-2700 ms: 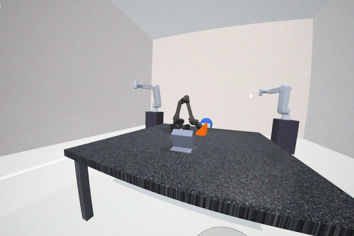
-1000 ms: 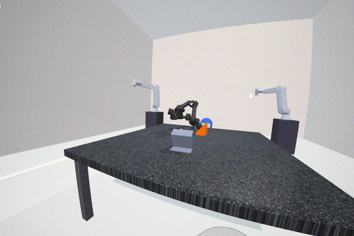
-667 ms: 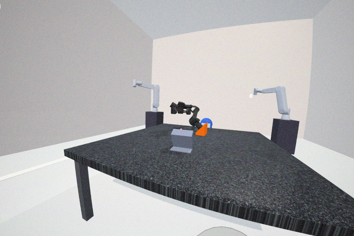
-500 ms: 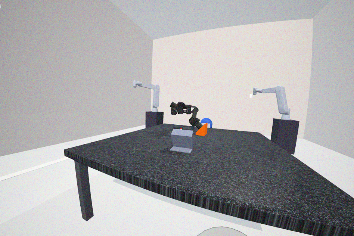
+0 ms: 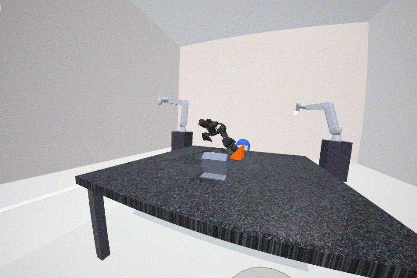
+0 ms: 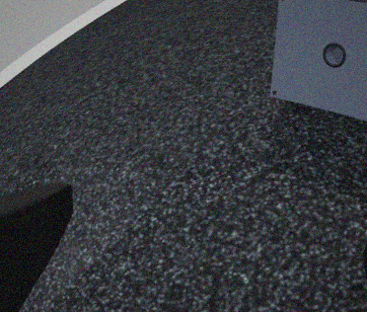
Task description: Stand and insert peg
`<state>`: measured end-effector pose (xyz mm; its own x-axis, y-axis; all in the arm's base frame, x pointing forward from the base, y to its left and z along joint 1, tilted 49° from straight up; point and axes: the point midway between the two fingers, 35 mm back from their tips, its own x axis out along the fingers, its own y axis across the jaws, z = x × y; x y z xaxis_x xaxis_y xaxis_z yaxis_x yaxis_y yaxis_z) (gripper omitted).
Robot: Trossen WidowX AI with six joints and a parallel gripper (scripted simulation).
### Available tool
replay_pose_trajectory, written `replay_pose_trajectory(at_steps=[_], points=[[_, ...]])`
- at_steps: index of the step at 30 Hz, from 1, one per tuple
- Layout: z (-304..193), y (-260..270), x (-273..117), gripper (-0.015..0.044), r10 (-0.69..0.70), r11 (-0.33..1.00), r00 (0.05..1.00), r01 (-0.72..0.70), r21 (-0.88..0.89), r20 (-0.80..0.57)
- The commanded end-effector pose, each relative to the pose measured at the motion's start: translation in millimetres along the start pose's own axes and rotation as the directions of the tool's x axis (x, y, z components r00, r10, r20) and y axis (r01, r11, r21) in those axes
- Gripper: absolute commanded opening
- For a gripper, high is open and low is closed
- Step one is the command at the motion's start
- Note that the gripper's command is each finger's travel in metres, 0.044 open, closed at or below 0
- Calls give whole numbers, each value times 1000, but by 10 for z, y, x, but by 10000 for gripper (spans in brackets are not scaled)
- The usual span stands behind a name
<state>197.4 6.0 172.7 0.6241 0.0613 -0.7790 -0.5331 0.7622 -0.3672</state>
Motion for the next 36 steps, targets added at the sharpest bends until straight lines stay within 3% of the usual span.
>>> replay_pose_trajectory(at_steps=[1,11,22,32,36], points=[[-74,-3,58,440,21,999,992,-15,52,-123],[-267,-6,150,440,42,993,903,11,121,-428],[-365,-95,166,440,-58,991,700,128,45,-711],[-244,-247,181,440,-278,954,482,239,-180,-831],[-205,-270,190,440,-317,942,452,251,-222,-834]])
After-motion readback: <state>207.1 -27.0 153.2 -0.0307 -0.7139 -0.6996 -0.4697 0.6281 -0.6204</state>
